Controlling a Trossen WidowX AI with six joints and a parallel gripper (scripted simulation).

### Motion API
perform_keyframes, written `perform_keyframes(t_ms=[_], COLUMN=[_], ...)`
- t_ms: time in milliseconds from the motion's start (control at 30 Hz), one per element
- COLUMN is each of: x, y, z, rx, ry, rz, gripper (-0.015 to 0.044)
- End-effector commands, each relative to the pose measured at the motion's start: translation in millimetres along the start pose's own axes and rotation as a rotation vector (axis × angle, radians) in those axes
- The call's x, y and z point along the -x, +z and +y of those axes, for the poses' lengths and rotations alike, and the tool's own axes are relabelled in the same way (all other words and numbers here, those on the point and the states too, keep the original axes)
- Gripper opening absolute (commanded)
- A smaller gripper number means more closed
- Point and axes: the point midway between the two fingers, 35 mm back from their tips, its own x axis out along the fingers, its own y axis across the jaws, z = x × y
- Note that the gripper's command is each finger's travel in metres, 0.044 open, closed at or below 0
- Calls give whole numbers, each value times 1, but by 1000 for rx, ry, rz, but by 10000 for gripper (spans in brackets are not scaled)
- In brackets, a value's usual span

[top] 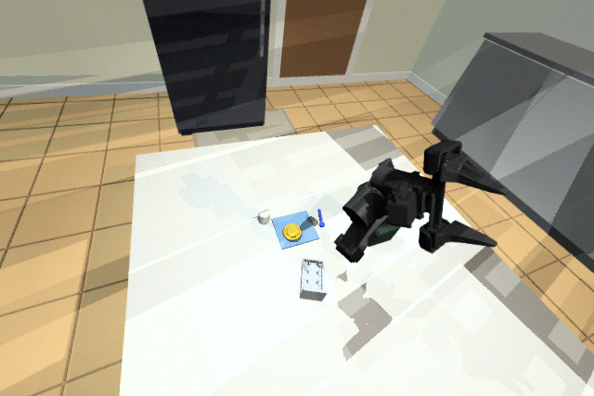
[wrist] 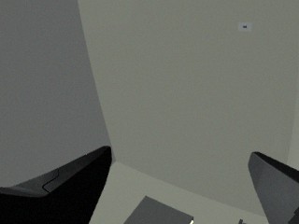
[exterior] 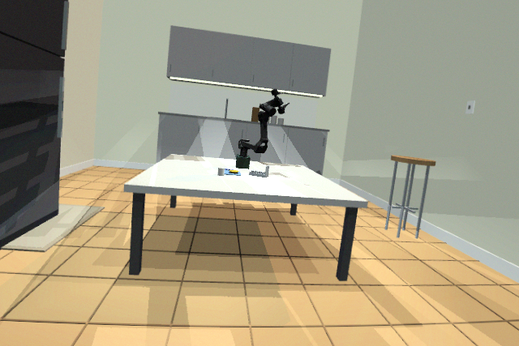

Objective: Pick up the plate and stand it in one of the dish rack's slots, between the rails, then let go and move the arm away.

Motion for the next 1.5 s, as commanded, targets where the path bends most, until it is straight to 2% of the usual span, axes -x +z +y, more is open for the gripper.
perform_keyframes(t_ms=[0, 367, 700, 1100, 1467], x=[-1, -33, -32, 5, 74], y=[-1, -91, -175, -258, -318], z=[1, 41, 82, 133, 177], rx=[2, 100, 160, 218, 206], ry=[2, 161, 353, 636, 909], rz=[4, 242, 464, 680, 902], gripper=[400, 400, 400, 400, 400])
